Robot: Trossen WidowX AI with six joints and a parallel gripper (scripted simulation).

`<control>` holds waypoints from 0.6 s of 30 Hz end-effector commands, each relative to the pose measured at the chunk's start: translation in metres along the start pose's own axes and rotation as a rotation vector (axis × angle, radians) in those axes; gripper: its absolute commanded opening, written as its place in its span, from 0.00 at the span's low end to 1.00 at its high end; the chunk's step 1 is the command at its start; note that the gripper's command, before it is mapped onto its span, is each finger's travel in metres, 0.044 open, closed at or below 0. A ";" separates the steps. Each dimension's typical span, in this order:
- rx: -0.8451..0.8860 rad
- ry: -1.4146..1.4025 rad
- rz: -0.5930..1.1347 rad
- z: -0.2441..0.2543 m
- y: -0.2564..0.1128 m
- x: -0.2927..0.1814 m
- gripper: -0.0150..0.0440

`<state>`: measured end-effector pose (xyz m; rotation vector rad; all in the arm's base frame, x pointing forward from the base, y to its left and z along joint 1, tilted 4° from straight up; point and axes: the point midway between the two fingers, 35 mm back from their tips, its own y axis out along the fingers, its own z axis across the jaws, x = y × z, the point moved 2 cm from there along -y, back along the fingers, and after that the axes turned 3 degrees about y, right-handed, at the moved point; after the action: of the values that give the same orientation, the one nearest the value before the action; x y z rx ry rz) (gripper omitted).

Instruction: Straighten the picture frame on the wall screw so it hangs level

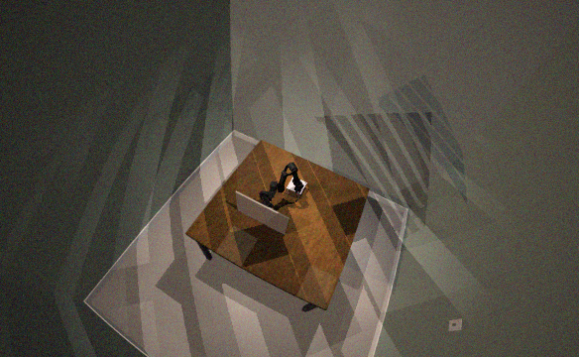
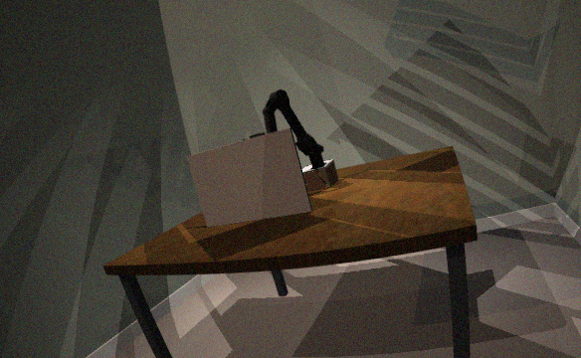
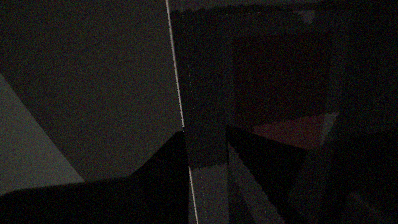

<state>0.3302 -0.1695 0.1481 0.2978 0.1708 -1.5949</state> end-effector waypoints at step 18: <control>0.002 -0.004 -0.002 0.007 0.000 0.000 0.25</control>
<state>0.3298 -0.1696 0.1499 0.2961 0.1857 -1.5967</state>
